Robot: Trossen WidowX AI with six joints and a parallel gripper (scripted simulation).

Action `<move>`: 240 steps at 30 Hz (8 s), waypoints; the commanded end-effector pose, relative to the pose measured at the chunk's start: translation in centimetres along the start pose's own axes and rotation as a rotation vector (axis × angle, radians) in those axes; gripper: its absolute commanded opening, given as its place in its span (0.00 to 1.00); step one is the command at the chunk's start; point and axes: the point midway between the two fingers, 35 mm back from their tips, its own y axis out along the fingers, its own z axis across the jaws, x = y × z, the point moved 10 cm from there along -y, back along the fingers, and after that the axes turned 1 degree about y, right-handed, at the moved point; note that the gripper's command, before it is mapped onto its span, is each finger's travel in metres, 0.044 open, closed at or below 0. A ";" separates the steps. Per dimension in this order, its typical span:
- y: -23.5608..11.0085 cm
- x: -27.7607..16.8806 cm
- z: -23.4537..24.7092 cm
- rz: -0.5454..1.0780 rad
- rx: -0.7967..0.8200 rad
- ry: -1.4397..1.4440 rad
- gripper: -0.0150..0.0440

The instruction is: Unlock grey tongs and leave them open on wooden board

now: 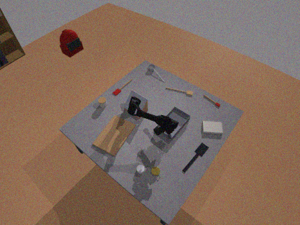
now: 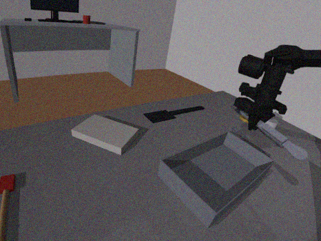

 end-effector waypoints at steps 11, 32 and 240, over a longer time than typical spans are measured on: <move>-0.8 -0.7 -8.4 -0.018 -0.005 0.086 0.00; -0.9 -3.7 -17.7 -0.015 -0.023 0.215 0.00; -2.6 -26.9 -36.0 -0.392 -0.053 0.676 0.00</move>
